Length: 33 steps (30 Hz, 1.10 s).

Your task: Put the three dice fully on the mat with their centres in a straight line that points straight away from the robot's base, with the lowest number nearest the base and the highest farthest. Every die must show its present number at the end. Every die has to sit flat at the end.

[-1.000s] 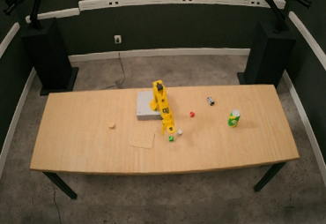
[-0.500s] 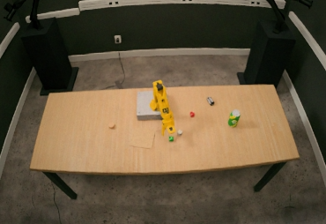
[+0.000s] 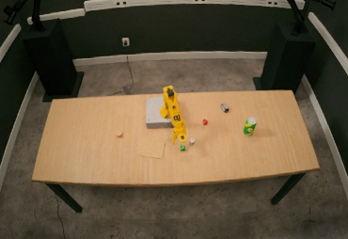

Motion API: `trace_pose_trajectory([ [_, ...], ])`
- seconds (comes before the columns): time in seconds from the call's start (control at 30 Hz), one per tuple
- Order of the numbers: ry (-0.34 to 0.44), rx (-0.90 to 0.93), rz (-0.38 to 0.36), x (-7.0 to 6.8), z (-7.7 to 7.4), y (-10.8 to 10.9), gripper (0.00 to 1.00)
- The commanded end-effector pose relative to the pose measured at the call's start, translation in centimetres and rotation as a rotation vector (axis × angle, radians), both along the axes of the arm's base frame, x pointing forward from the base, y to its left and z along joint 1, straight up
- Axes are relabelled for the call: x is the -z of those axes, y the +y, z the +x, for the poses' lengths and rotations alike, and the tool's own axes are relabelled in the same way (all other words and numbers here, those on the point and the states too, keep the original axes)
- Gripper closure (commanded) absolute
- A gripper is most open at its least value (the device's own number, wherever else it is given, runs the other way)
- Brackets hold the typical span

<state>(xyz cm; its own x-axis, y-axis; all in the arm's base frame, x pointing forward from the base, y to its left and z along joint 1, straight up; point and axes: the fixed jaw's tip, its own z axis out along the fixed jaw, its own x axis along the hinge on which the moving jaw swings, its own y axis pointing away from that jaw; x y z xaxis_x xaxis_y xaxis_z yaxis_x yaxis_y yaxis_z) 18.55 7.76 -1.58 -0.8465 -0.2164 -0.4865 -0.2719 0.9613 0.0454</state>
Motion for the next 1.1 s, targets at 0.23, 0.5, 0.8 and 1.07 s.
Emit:
trace_pose_trajectory([
  [0.23, 0.019, -0.039, -0.002, 0.3, -0.9, 0.7, 0.69],
  [0.5, 0.019, -0.163, -0.002, 0.3, -2.5, 2.6, 0.69],
  [0.8, 0.02, -0.297, -0.003, 0.3, -4.4, 4.4, 0.69],
  [1.07, 0.02, -0.325, -0.003, 0.3, -4.8, 4.7, 0.69],
])
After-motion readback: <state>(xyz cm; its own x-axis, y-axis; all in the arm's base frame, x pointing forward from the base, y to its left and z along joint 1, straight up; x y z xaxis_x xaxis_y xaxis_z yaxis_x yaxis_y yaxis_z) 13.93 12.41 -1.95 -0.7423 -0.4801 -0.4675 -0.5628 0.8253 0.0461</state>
